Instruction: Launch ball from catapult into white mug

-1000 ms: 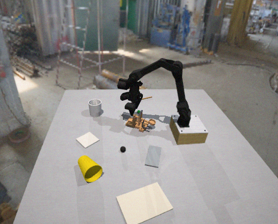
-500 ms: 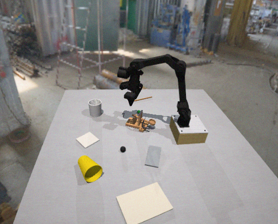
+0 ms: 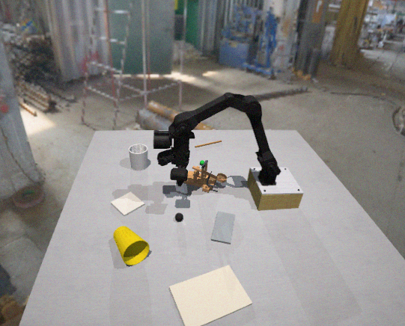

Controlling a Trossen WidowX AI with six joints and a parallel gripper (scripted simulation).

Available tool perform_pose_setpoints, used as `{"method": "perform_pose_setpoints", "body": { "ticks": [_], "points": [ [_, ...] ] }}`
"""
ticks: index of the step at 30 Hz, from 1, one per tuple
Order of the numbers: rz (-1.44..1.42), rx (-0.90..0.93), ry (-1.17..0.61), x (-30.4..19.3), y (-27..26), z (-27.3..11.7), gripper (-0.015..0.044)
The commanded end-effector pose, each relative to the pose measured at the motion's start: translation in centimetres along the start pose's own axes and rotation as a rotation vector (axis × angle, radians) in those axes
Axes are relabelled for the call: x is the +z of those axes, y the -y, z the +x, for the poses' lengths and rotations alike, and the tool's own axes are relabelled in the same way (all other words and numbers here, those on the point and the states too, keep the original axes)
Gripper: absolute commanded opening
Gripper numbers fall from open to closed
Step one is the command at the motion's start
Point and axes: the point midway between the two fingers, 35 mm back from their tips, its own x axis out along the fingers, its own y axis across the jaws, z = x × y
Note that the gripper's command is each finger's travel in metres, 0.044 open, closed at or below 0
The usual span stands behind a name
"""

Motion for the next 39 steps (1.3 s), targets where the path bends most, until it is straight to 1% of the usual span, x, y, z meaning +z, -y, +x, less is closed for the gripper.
{"method": "perform_pose_setpoints", "body": {
  "ticks": [1, 4, 6, 10, 13, 19, 39],
  "points": [
    [-0.082, 0.001, -0.007, 0.0, -6.4, 2.9, 0.0300],
    [-0.134, -0.002, -0.007, -0.6, -10.3, 4.6, 0.0300],
    [-0.140, -0.003, -0.007, -0.7, -10.8, 4.8, 0.0300],
    [-0.140, -0.003, -0.007, -0.7, -10.8, 5.0, 0.0300],
    [-0.140, -0.003, -0.007, -0.7, -10.8, 6.3, 0.0300],
    [-0.140, -0.003, -0.007, -0.7, -10.8, 6.4, 0.0300],
    [-0.140, -0.003, -0.007, -0.7, -10.7, 9.7, 0.0300]
  ]
}}
